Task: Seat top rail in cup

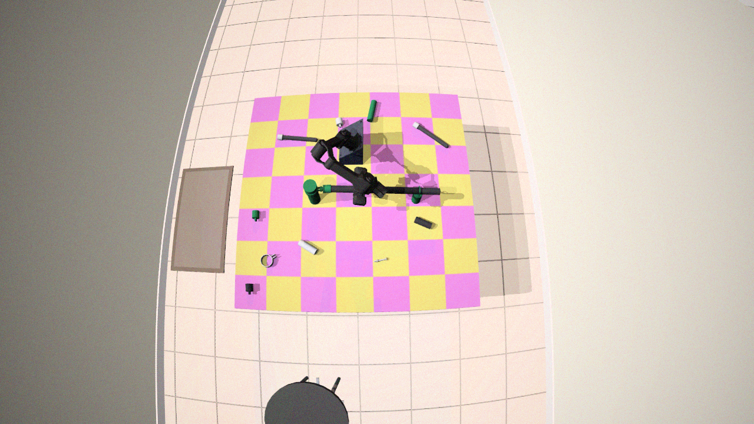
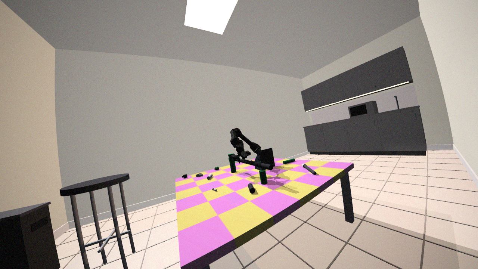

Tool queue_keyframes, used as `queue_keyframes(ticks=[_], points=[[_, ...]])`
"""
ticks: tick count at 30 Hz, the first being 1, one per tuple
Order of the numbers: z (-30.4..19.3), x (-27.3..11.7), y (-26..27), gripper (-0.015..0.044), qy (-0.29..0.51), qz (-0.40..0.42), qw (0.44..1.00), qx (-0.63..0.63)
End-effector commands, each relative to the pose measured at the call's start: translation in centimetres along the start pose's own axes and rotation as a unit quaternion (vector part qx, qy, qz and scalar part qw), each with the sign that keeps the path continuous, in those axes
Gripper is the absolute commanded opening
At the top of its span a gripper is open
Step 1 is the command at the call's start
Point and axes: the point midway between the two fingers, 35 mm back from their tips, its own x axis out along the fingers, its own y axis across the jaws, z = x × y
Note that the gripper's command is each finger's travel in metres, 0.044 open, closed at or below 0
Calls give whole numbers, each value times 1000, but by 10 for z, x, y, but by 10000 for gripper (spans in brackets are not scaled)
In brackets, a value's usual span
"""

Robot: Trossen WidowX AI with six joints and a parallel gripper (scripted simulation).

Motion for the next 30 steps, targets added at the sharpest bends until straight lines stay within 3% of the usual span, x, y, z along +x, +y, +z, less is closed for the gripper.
queue_keyframes(ticks=[1,30], points=[[1,-3,-2,0,0,-7,1000,-2],[1,0,-2,0,4,-1,1000,-3]])
